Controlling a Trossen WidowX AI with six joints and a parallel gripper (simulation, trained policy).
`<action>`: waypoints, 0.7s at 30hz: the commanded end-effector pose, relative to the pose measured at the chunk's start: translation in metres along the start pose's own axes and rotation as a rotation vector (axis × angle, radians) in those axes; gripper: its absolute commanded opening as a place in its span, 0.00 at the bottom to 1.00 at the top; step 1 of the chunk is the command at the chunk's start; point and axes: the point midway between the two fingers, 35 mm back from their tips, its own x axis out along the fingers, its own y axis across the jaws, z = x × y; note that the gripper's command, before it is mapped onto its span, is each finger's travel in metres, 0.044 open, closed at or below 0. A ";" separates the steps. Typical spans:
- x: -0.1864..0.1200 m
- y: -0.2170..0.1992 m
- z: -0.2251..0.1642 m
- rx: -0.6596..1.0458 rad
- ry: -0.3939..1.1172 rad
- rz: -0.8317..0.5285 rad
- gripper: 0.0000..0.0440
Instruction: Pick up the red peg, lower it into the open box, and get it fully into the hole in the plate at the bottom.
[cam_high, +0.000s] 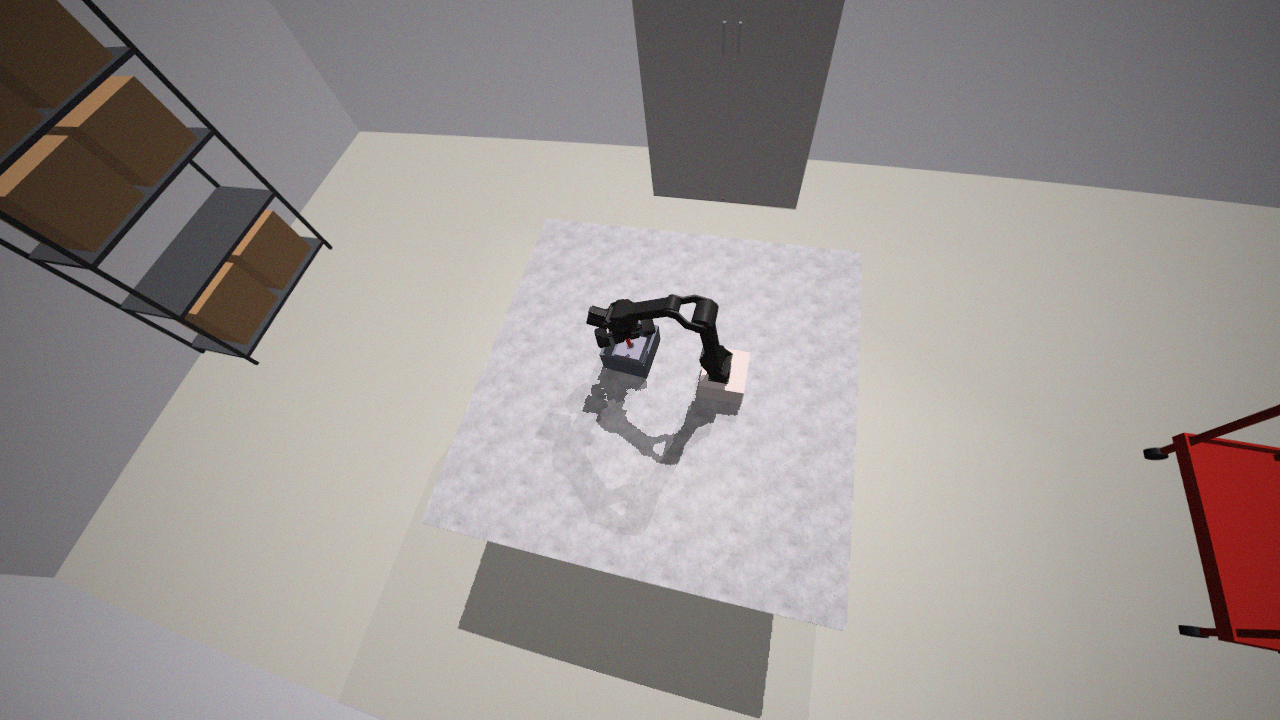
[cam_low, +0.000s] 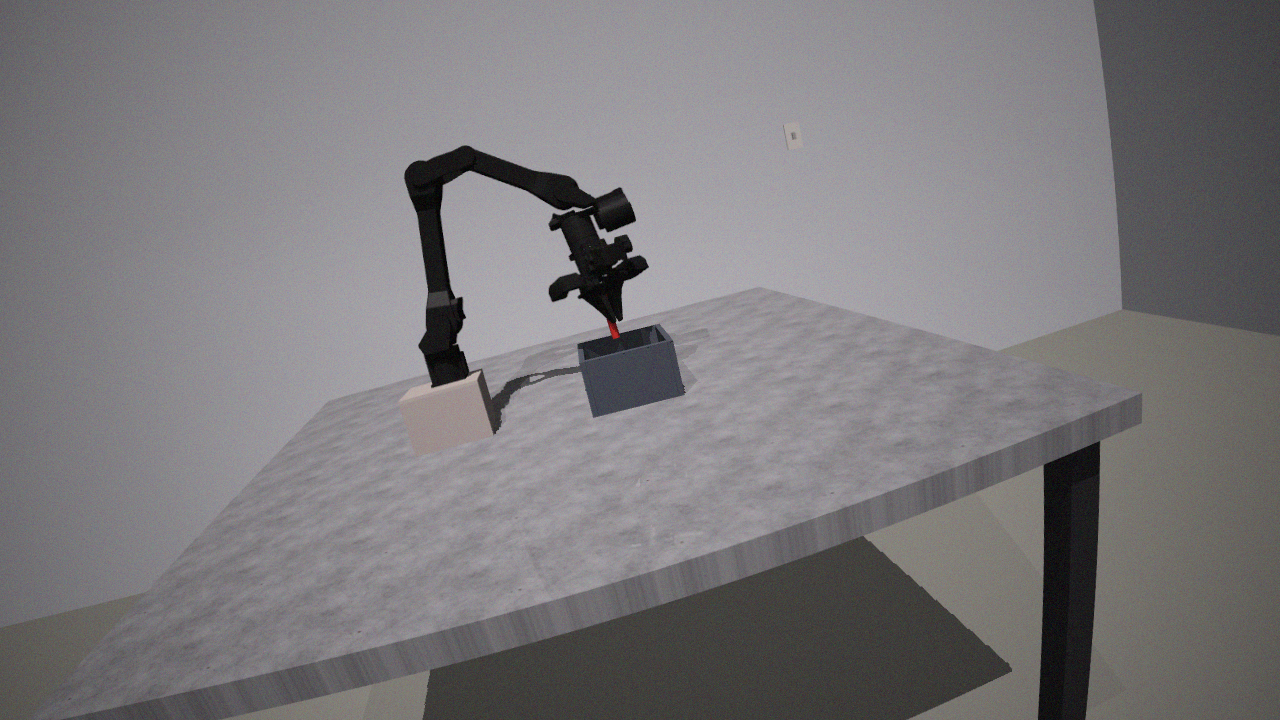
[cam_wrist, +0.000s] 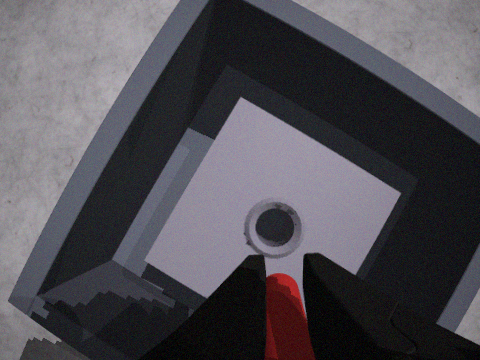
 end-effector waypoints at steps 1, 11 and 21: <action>0.010 0.000 0.006 0.009 0.019 -0.001 0.01; 0.046 -0.002 0.008 0.003 0.063 -0.026 0.18; 0.065 0.004 0.024 -0.032 0.064 -0.044 0.56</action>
